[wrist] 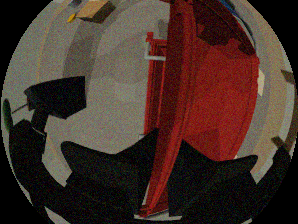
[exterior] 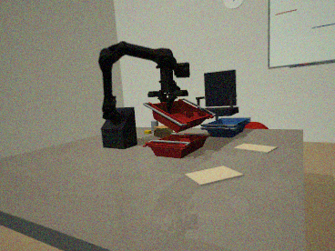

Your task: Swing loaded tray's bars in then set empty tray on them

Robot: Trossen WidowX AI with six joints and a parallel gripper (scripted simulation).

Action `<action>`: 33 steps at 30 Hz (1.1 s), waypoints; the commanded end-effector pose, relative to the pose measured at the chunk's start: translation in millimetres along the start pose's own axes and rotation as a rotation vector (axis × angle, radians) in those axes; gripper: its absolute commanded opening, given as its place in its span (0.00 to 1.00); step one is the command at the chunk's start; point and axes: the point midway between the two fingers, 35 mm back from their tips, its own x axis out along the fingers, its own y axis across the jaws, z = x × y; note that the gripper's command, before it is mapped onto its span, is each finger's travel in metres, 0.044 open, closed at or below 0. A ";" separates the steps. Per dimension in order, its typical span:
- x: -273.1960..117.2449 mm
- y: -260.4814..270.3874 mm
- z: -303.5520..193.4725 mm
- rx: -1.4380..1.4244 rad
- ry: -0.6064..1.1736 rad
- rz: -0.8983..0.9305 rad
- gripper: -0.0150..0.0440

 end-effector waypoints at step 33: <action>-6.7 -6.3 1.4 -0.004 -0.007 -0.026 0.25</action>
